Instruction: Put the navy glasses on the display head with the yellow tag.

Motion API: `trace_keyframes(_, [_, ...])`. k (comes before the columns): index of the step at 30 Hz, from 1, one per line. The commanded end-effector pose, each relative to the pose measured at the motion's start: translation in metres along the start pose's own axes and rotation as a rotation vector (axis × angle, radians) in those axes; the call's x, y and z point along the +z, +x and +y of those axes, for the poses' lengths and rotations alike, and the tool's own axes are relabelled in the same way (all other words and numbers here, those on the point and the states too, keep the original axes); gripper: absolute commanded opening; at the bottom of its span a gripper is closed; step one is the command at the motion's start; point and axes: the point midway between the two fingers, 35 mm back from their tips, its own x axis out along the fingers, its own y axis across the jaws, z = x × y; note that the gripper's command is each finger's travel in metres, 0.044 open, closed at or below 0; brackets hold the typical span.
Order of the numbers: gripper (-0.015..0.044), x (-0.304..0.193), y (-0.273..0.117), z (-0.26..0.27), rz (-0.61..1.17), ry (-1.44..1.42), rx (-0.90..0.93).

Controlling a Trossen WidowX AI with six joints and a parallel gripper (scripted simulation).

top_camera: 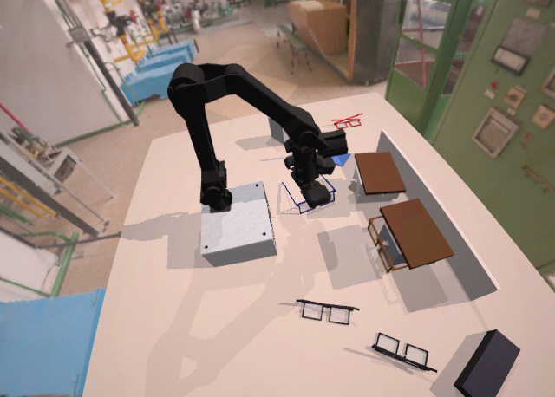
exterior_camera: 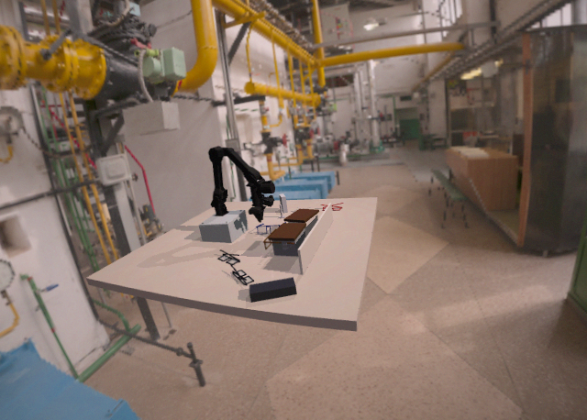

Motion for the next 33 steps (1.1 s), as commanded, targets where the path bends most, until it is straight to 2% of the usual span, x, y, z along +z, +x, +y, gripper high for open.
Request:
trace_keyframes(1, [0.0200, 0.001, 0.000, 0.000, -0.001, 0.000, 0.000])
trace_keyframes(8, [0.0200, -0.002, -0.005, 0.006, 0.004, 0.009, -0.001])
trace_keyframes(10, [0.0147, -0.002, -0.005, 0.006, 0.004, 0.009, -0.001])
trace_keyframes(11, [0.0140, -0.002, -0.005, 0.006, 0.004, 0.009, -0.001])
trace_keyframes(22, [0.0140, -0.002, -0.003, 0.006, 0.004, 0.009, -0.001])
trace_keyframes(33, [0.0140, -0.001, 0.014, 0.005, 0.004, 0.009, -0.001])
